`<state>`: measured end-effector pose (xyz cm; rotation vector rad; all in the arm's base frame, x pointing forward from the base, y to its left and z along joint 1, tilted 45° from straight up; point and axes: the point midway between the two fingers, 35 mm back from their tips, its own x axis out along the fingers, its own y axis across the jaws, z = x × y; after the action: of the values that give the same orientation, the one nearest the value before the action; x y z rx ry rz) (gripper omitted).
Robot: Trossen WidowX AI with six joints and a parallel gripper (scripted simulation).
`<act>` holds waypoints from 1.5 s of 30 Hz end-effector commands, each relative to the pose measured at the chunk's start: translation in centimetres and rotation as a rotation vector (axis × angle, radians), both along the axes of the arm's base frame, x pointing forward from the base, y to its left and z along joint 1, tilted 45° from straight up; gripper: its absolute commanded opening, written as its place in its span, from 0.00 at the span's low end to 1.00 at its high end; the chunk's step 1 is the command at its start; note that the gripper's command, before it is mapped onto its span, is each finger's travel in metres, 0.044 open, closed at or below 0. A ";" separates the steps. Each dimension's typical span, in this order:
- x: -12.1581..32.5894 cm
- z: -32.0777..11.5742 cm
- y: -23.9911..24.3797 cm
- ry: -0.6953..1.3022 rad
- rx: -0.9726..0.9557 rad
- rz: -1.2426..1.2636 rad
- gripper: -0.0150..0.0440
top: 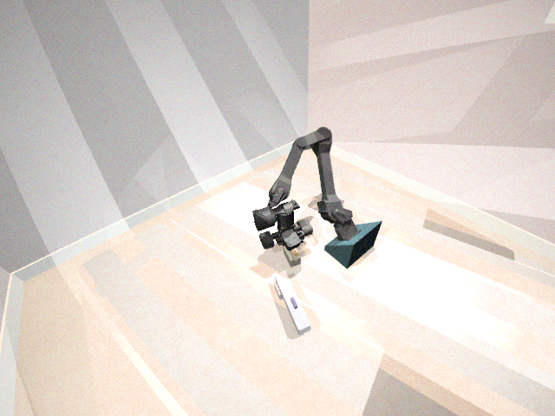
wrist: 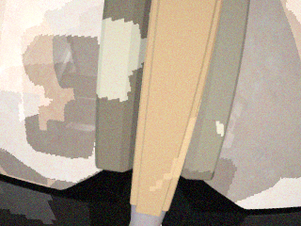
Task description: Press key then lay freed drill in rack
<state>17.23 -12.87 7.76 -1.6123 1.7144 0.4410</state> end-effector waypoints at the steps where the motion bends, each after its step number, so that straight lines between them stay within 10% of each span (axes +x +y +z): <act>1: -0.3 -0.4 0.1 0.008 0.005 0.004 0.25; 45: 0.1 0.2 0.3 0.008 0.005 0.004 0.25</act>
<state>17.05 -12.57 7.85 -1.6154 1.7269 0.4576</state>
